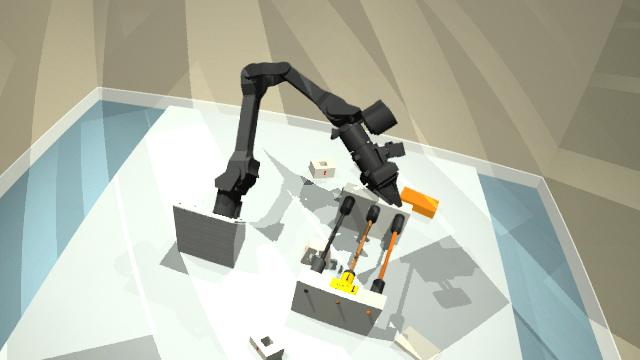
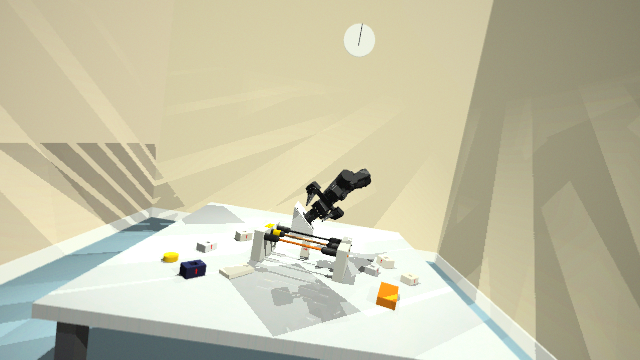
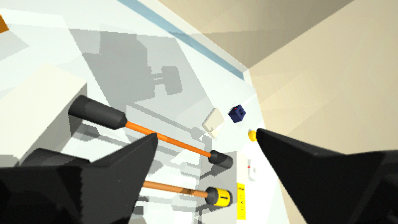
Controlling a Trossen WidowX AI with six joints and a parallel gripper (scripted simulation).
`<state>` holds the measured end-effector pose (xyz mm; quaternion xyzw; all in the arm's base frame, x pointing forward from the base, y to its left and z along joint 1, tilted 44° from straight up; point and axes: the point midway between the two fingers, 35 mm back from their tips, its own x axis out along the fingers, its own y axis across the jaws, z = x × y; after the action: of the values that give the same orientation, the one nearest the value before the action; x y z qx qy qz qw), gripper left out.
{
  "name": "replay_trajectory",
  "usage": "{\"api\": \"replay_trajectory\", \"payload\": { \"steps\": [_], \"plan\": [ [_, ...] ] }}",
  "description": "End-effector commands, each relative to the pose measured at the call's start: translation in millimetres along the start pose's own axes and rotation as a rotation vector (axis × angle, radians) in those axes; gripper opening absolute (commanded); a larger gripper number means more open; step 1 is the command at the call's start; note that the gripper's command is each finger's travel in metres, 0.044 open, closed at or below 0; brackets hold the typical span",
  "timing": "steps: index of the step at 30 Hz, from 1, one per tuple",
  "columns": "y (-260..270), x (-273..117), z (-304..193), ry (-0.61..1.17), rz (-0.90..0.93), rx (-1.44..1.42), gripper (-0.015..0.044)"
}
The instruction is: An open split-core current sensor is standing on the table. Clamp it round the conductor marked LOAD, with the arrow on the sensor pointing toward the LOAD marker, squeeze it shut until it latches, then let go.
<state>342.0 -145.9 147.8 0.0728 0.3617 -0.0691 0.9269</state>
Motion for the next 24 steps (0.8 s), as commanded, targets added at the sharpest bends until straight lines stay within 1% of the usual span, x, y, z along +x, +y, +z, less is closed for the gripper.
{"api": "replay_trajectory", "payload": {
  "steps": [1, 7, 11, 24],
  "plan": [
    [-47.4, 17.3, -48.1, 0.203, 0.04, 0.157, 0.044],
    [-102.3, 19.8, -121.6, 0.427, 0.172, 0.506, 0.044],
    [-123.6, 12.9, -157.4, 0.497, 0.273, 0.744, 0.044],
    [-124.5, 12.5, -159.1, 0.499, 0.278, 0.756, 0.044]
  ]
}}
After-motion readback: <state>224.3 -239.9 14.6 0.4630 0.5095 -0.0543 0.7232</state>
